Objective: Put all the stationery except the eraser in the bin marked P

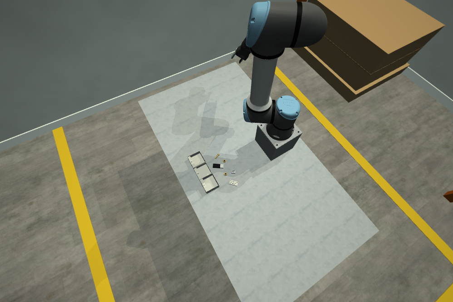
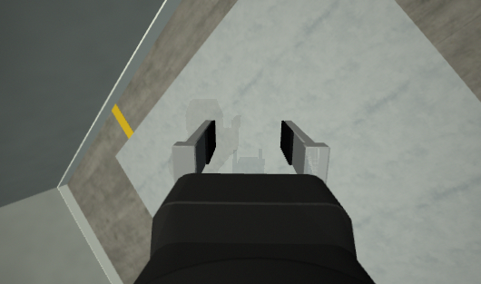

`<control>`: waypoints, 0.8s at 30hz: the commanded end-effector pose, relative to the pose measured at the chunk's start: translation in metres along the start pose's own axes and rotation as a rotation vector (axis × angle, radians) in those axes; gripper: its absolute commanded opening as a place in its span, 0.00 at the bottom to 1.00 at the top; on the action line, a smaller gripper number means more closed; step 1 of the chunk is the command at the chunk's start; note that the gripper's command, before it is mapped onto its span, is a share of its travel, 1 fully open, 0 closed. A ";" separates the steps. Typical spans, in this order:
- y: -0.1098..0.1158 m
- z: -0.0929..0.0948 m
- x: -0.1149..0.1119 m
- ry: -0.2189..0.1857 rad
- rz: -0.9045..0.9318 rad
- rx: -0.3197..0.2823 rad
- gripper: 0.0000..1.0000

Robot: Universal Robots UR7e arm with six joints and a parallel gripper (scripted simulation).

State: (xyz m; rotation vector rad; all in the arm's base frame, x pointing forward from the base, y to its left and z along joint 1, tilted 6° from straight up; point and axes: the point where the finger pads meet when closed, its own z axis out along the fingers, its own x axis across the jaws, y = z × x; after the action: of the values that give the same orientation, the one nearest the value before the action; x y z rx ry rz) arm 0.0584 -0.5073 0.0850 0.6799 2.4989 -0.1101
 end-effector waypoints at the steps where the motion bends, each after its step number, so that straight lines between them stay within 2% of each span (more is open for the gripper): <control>1: 0.000 0.000 0.000 0.000 -0.001 0.001 1.00; 17: 0.000 0.000 0.000 0.000 -0.001 0.001 1.00; 18: 0.000 0.007 0.003 0.000 -0.001 0.001 0.31; 24: 0.000 0.051 0.026 0.000 -0.001 0.001 0.31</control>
State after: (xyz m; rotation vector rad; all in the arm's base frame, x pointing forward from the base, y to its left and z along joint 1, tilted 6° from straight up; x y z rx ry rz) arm 0.0608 -0.5057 0.0610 0.6774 2.4996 -0.1100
